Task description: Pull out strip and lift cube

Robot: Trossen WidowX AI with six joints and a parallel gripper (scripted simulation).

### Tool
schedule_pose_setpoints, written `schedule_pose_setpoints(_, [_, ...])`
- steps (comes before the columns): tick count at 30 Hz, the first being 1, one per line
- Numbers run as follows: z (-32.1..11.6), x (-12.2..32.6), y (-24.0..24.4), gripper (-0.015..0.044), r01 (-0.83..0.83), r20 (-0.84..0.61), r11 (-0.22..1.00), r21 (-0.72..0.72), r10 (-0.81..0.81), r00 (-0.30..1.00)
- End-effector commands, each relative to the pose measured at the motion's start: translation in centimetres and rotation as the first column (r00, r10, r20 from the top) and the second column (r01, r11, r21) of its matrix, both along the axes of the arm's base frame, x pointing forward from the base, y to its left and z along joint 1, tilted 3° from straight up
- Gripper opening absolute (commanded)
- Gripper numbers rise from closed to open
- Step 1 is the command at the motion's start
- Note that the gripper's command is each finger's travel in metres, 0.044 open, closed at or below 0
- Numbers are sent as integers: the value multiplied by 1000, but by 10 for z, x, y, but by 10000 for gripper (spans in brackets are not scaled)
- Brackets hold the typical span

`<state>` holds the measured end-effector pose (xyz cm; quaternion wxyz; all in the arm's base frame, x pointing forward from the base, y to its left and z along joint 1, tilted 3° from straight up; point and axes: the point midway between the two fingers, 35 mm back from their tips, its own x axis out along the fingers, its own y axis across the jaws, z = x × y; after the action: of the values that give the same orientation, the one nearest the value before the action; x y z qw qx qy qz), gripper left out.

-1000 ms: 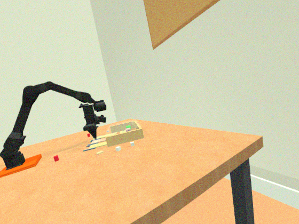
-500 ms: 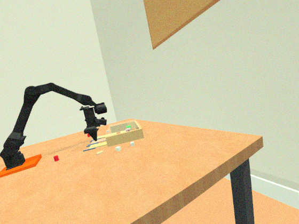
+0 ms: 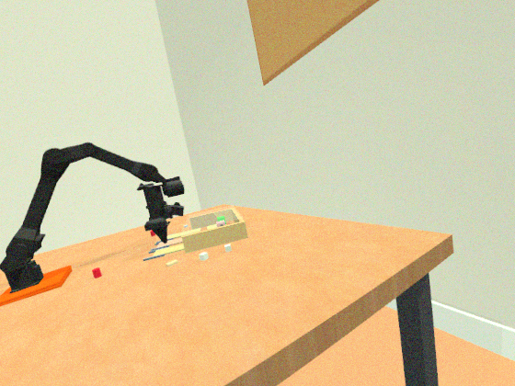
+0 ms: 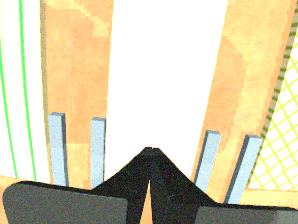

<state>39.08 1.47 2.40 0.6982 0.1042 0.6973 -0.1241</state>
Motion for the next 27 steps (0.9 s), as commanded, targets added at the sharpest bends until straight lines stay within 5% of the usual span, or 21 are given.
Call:
schedule_pose_setpoints(1, [-1,1,0,0,5,3,1000,3,-5,1000])
schedule_pose_setpoints(27, [-3,1,0,0,5,3,1000,3,-5,1000])
